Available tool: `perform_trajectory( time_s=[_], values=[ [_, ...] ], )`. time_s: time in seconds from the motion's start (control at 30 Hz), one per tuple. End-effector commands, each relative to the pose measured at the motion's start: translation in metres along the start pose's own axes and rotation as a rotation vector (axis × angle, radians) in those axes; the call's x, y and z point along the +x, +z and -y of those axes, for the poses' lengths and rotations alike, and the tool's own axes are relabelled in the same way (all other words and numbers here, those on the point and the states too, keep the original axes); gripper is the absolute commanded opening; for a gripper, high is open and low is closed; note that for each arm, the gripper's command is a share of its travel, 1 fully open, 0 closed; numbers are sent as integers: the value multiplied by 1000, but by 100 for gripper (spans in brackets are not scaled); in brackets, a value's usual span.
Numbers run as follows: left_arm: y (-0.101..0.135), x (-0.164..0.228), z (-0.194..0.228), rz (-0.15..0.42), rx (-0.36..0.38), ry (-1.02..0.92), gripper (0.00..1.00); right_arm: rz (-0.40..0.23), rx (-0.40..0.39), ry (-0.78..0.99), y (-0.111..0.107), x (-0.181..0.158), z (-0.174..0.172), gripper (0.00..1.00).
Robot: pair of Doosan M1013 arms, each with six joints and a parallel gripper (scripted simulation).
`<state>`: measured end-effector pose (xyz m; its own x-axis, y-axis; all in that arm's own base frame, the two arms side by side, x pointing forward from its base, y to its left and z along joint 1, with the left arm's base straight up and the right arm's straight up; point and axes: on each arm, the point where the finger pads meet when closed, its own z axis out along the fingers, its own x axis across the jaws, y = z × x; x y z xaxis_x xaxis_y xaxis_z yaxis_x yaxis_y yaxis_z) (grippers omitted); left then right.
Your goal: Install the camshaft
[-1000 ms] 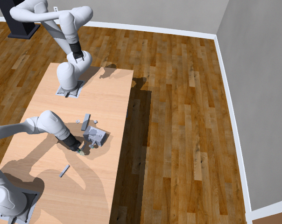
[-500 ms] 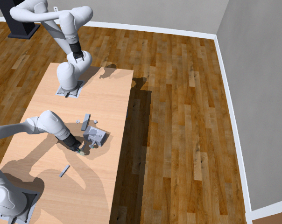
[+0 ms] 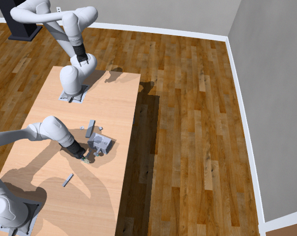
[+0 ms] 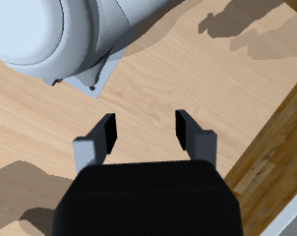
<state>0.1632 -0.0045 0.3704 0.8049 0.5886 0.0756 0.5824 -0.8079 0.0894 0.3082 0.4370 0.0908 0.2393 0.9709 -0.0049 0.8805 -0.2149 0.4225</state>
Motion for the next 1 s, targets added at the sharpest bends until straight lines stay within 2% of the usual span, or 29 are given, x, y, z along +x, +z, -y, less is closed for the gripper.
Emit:
perform_trajectory(
  time_s=[0.0, 0.97],
  values=[
    [0, 0, 0, -1, 0, 0, 100, -4, -6, -3, -2, 7, -1, 29],
    [0, 0, 0, -1, 0, 0, 100, -3, -5, -1, -2, 11, -1, 29]
  ],
)
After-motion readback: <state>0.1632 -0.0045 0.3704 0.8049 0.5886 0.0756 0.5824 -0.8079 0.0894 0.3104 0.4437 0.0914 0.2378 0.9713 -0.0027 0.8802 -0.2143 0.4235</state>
